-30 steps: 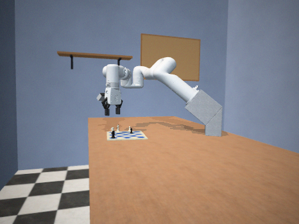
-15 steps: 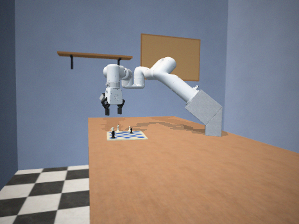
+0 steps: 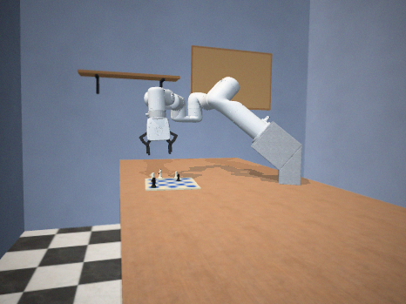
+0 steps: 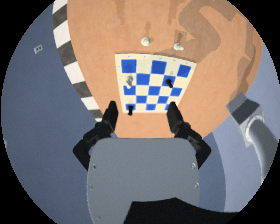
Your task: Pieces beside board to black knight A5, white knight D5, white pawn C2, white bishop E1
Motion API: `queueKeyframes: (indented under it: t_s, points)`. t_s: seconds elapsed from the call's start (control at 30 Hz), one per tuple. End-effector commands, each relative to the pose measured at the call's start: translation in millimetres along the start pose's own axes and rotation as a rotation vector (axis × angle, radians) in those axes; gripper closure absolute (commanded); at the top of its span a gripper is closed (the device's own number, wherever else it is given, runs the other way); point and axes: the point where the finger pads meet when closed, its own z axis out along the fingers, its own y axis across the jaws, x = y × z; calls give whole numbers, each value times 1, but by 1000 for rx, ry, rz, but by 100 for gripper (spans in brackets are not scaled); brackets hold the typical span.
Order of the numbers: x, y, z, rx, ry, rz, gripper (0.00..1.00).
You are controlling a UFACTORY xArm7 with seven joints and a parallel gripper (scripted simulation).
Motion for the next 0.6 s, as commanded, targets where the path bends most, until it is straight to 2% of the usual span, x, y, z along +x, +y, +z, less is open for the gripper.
queueKeyframes:
  t_s: [0.0,0.2,0.27,0.3,0.57]
  points:
    - [6,14,-3,-1,-11,278,0]
    - [13,29,-5,-18,-26,550,0]
    - [13,29,-5,-18,-26,550,0]
    - [14,32,-5,-25,-31,684,0]
    - [27,49,-2,-45,-41,1028,0]
